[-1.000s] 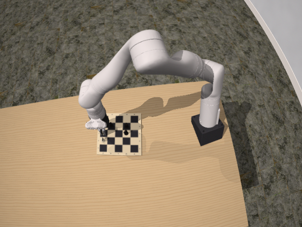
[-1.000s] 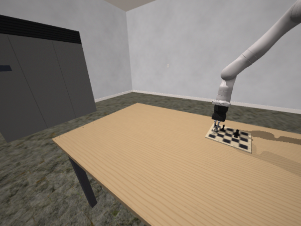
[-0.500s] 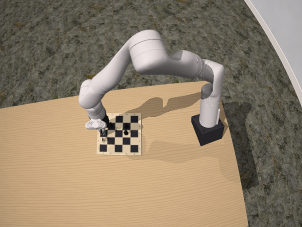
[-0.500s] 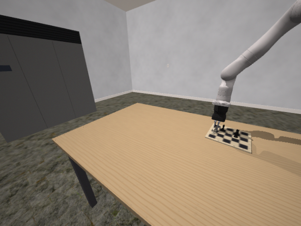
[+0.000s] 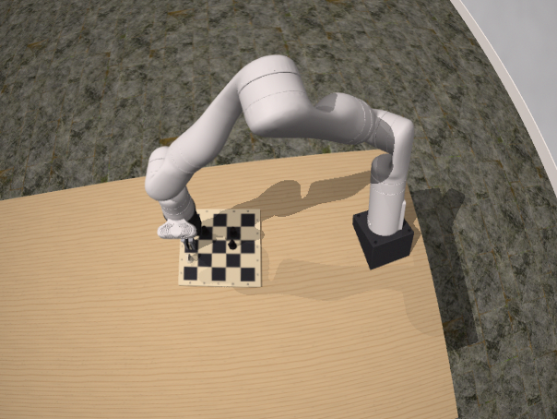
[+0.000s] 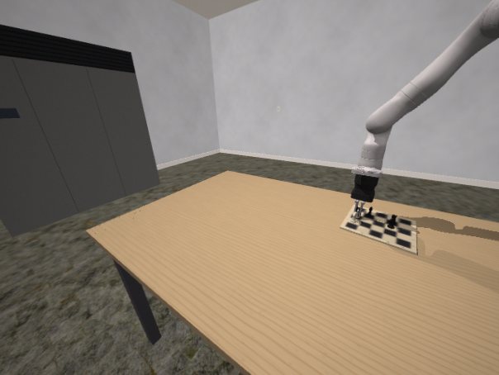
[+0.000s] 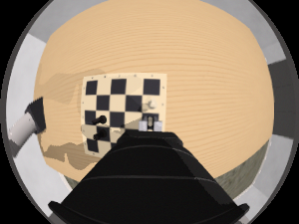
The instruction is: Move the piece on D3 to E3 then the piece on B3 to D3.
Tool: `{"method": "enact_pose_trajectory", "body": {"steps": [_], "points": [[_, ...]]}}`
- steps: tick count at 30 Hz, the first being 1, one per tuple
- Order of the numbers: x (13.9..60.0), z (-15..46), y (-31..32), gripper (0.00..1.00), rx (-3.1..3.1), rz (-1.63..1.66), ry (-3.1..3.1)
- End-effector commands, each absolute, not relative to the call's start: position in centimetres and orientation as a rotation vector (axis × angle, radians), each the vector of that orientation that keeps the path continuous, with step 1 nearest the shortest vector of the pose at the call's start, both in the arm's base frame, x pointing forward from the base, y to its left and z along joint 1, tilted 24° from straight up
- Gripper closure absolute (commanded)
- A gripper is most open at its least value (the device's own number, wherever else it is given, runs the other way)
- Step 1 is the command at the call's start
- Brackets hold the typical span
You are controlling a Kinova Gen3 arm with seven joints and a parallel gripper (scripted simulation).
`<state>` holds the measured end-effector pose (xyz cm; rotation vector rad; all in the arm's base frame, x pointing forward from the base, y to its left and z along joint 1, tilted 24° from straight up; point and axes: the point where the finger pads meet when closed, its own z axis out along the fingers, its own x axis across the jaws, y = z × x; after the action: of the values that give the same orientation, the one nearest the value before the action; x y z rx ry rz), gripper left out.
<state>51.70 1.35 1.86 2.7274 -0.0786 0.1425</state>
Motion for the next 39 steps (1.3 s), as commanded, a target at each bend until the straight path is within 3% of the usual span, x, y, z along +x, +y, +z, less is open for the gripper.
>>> {"method": "enact_pose_trajectory", "body": {"steps": [1, 13, 14, 16, 17, 19, 20, 22, 23, 25, 26, 39], "points": [[51.66, 1.65, 1.35, 1.0, 2.728, 0.143, -0.07], [51.66, 1.65, 1.35, 1.0, 2.728, 0.143, -0.07], [51.66, 1.65, 1.35, 0.86, 2.728, 0.143, -0.07], [51.66, 1.65, 1.35, 0.86, 2.728, 0.143, -0.07], [51.66, 1.65, 1.35, 0.73, 2.728, 0.143, -0.07], [51.66, 1.65, 1.35, 0.73, 2.728, 0.143, -0.07], [51.66, 1.65, 1.35, 0.59, 2.728, 0.143, -0.07], [51.66, 1.65, 1.35, 0.59, 2.728, 0.143, -0.07], [51.66, 1.65, 1.35, 0.46, 2.728, 0.143, -0.07], [51.66, 1.65, 1.35, 0.46, 2.728, 0.143, -0.07], [51.66, 1.65, 1.35, 0.32, 2.728, 0.143, -0.07], [51.67, 1.73, 1.39, 0.32, 2.728, 0.144, -0.07]]}}
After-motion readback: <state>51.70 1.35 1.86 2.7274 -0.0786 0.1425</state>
